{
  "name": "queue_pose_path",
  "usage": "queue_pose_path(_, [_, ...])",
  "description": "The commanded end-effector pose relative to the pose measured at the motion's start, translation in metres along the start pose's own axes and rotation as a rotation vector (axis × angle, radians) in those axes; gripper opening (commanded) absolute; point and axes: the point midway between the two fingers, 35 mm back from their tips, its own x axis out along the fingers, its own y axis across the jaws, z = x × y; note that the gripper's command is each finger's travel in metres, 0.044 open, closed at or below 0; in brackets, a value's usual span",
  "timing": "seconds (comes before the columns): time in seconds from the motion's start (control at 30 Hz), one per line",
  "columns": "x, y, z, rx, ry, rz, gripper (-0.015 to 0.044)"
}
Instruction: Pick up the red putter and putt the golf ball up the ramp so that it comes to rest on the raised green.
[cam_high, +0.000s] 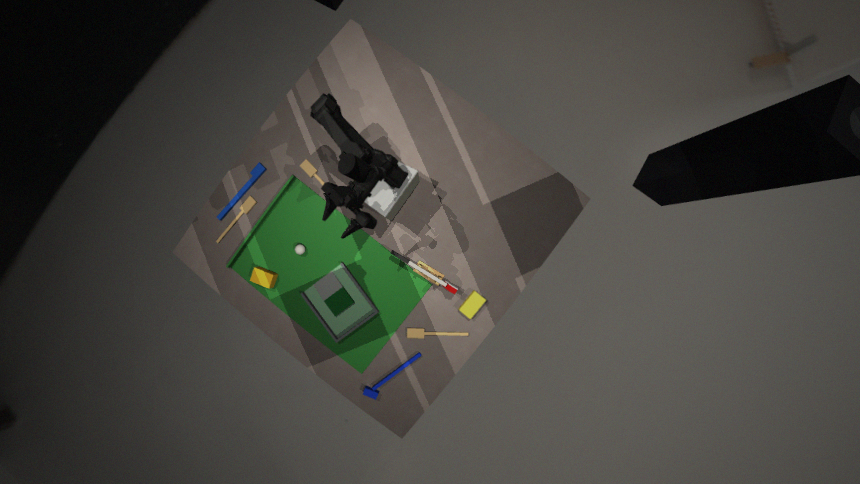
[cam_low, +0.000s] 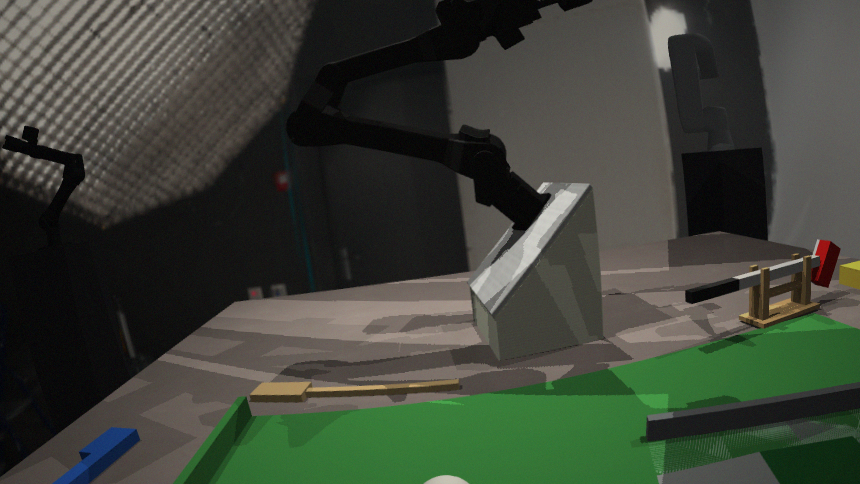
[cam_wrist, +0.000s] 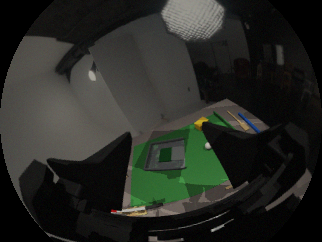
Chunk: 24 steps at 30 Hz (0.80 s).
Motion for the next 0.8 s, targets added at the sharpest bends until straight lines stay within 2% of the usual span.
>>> queue_pose_path(0.0, [0.001, 0.002, -0.001, -0.015, 0.003, 0.003, 0.0426])
queue_pose_path(0.17, [0.031, 0.042, -0.029, -0.389, 0.117, 0.097, 0.0440])
queue_pose_path(0.4, [0.072, 0.087, -0.113, -0.913, 0.391, 0.339, 0.0440])
queue_pose_path(0.6, [0.084, 0.100, -0.207, -1.235, 0.685, 0.656, 0.0440])
queue_pose_path(0.77, [0.071, 0.095, -0.286, -1.374, 0.947, 1.000, 0.0440])
